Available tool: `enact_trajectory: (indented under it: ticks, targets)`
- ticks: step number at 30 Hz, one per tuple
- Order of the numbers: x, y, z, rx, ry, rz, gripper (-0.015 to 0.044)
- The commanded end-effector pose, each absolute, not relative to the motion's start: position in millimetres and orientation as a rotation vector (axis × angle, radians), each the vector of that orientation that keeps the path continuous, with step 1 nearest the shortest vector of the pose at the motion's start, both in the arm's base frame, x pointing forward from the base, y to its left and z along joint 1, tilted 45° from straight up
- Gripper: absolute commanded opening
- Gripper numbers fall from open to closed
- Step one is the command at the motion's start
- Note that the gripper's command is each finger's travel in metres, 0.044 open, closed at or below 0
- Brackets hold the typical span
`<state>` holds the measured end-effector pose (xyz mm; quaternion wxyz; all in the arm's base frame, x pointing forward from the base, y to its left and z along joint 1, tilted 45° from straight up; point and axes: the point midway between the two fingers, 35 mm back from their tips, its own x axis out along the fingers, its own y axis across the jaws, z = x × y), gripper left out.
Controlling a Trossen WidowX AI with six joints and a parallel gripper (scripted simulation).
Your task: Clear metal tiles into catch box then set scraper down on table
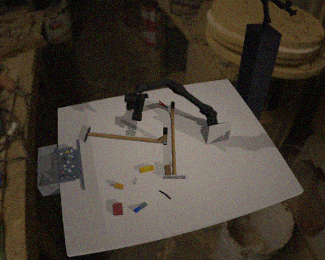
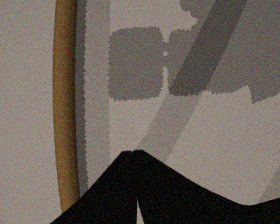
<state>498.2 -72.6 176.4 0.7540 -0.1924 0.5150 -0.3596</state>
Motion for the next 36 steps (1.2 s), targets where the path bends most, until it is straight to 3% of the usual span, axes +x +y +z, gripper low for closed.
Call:
enact_trajectory:
  ticks: [1, 36]
  targets:
    - [499.7, -79.3, 171.2, -0.422, 1.126, -0.785, 0.0]
    - [507.4, -135.5, 115.7, -0.42, 1.126, -0.785, 0.0]
